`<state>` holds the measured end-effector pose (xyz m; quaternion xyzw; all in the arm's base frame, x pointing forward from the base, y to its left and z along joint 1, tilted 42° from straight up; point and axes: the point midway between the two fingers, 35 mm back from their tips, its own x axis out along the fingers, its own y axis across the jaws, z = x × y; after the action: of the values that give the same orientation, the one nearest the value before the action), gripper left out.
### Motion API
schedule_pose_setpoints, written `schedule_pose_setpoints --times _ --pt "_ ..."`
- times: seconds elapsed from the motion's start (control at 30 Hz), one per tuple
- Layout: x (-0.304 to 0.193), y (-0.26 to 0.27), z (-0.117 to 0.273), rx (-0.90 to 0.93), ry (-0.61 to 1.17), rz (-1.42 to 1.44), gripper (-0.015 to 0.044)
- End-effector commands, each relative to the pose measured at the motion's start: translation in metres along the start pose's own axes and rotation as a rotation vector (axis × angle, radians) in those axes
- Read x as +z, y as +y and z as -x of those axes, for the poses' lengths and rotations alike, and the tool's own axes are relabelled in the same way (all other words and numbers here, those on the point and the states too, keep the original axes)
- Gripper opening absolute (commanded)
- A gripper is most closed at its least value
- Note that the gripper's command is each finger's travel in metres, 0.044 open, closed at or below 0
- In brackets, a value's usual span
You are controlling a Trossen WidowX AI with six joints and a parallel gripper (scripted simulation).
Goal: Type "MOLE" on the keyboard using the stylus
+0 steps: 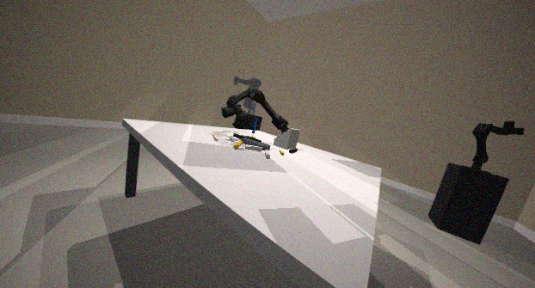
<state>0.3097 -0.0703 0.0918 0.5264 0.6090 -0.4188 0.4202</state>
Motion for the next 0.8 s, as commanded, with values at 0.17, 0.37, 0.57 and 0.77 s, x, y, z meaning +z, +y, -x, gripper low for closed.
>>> schedule_pose_setpoints --times 0.17,0.37,0.57,0.77 --pt "0.000 0.000 0.000 0.000 0.000 0.000 0.0051" --pt "-0.007 0.002 -0.011 0.000 0.001 -0.002 0.0000" --pt "-0.024 0.004 -0.036 0.000 0.003 -0.006 0.0000" --pt "-0.041 0.002 -0.062 0.000 0.008 -0.010 0.0000"
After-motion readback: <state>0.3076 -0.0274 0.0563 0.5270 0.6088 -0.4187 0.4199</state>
